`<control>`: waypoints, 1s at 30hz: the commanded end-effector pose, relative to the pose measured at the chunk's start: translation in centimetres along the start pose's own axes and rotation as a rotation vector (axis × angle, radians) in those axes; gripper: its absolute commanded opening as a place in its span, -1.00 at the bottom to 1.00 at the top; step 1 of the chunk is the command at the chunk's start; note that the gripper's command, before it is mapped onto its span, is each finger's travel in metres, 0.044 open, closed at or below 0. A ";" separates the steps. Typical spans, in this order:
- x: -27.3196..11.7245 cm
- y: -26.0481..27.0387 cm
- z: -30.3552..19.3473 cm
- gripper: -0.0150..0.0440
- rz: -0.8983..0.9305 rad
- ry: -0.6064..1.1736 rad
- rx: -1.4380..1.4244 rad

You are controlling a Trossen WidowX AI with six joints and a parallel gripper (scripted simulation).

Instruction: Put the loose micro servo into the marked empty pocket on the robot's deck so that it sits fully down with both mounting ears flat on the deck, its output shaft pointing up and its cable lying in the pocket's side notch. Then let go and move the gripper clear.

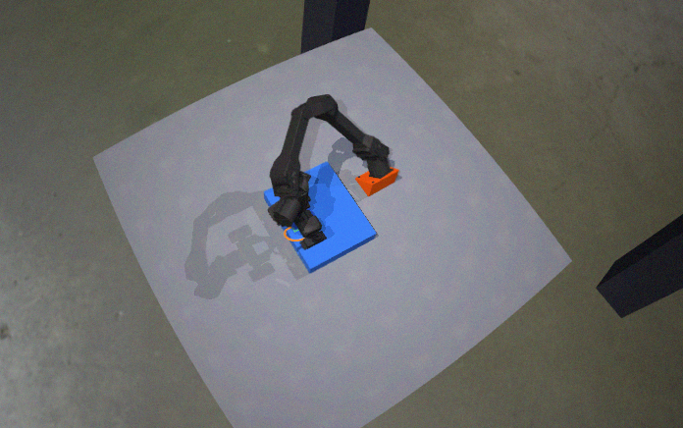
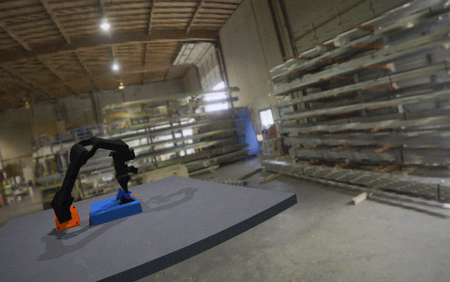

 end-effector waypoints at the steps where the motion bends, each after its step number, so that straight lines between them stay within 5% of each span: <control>1: 0.4 0.0 -0.1 -0.49 -0.001 -0.002 -0.005; 28: 3.0 0.0 -0.1 -0.49 -0.002 -0.002 -0.005; 30: 2.8 0.0 0.0 -0.31 -0.002 -0.002 -0.005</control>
Point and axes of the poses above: the point midway between the two fingers, 35 mm back from their tips, its own x axis out along the fingers, its own y axis across the jaws, z = x × y, the point moved 6 cm from there along -x, back along the fingers, and after that the axes turned 4 degrees about x, right-handed, at the moved point
